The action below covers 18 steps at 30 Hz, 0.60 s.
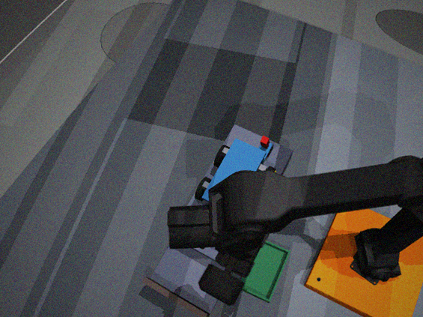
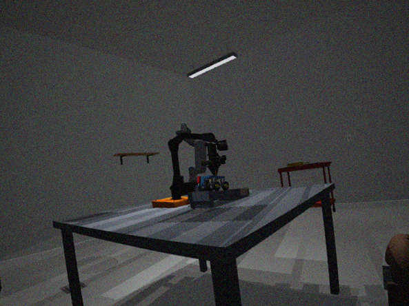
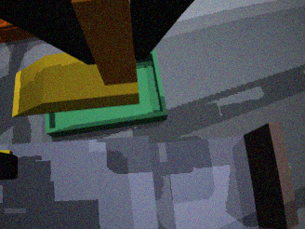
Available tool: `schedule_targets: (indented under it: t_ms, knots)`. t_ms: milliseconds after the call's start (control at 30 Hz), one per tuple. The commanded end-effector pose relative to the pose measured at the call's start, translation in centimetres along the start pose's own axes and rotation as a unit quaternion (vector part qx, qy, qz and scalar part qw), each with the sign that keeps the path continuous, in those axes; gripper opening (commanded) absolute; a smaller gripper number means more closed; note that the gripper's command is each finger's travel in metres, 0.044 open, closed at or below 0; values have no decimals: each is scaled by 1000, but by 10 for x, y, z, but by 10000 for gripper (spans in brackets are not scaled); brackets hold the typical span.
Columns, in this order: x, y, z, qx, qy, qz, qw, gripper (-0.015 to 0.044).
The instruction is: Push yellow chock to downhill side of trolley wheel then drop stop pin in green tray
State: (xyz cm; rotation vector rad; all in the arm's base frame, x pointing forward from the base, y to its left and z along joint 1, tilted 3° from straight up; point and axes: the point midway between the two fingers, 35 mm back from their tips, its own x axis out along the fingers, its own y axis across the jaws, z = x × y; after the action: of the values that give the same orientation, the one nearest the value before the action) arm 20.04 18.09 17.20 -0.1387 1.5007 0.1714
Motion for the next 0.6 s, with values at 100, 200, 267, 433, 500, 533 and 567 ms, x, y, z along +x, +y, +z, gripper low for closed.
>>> schedule_targets:
  t_ms: [100,200,267,433,500,533,567]
  knots:
    - [0,8,2,2,-1,-54,999,0]
    - [0,8,2,2,-1,-56,998,0]
    - [0,8,2,2,-1,-56,998,0]
    - [3,10,16,2,-2,-56,998,0]
    - [4,10,21,2,-2,-56,998,0]
    - [5,10,24,2,-2,-56,998,0]
    - [5,11,27,2,-2,-56,998,0]
